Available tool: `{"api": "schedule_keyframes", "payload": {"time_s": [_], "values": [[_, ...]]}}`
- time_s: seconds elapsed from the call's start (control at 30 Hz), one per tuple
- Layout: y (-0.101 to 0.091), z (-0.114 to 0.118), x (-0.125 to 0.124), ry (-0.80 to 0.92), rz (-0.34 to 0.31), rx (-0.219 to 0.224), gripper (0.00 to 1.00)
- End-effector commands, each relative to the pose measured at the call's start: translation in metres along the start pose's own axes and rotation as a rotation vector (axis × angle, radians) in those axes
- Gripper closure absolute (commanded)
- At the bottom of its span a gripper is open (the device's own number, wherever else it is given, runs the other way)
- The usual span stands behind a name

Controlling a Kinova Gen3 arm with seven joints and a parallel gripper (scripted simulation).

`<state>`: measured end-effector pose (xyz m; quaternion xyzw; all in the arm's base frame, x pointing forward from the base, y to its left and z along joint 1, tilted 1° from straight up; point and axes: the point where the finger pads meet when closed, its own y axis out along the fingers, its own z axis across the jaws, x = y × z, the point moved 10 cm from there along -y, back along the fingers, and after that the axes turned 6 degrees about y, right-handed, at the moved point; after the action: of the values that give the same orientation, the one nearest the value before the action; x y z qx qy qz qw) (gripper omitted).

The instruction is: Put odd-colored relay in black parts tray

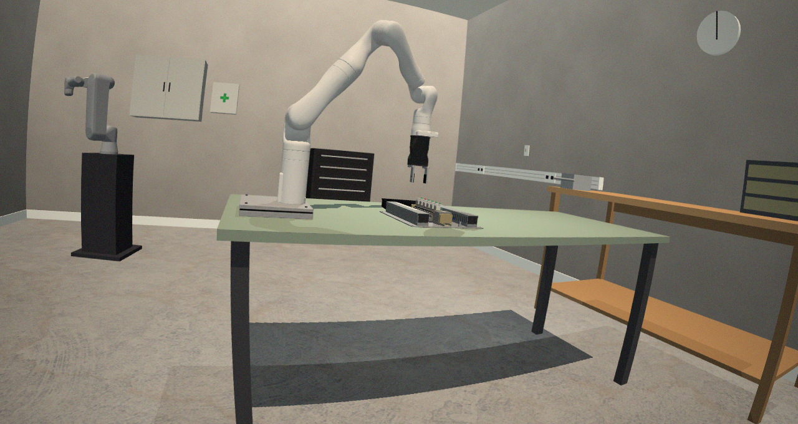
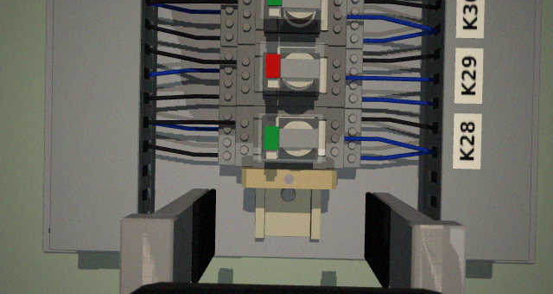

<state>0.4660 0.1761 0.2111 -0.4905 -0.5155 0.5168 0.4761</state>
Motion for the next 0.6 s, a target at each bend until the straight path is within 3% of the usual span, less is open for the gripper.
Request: {"api": "schedule_keyframes", "payload": {"time_s": [0.0,0.57], "values": [[-0.001,-0.001,-0.007,0.000,-0.001,-0.002,0.02],[-0.001,-0.009,-0.083,0.000,-0.001,-0.002,0.02]]}}
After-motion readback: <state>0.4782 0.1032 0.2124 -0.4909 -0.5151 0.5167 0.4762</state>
